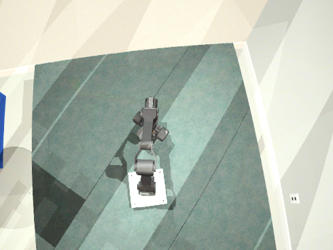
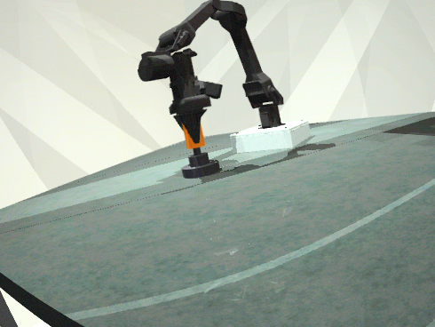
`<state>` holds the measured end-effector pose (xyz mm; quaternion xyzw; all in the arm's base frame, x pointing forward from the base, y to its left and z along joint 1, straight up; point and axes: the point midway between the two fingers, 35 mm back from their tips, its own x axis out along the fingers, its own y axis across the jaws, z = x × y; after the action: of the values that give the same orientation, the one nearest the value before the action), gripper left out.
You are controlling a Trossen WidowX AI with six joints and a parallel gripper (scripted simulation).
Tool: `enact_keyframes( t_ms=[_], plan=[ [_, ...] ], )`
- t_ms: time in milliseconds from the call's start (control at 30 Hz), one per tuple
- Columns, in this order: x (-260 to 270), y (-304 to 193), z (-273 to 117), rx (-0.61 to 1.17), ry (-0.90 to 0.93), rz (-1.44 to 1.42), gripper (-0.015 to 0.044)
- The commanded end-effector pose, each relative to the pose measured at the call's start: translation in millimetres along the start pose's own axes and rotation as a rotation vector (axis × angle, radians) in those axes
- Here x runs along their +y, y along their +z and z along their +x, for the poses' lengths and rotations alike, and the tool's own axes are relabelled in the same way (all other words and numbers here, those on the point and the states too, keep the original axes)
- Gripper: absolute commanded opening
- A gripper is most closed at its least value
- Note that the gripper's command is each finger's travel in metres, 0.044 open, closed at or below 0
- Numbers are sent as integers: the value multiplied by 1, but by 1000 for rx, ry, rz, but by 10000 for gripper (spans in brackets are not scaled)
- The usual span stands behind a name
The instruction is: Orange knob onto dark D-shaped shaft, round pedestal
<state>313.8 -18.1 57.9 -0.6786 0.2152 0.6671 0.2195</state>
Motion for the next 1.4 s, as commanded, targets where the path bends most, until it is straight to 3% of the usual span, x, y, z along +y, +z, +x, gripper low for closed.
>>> enact_keyframes(
  t_ms=[0,367,1367],
  plan=[
    [1,0,-3,1,0,-5,0],
    [-1,0,-3,1,0,-214,0],
    [0,0,-4,1,0,-214,0]
  ],
)
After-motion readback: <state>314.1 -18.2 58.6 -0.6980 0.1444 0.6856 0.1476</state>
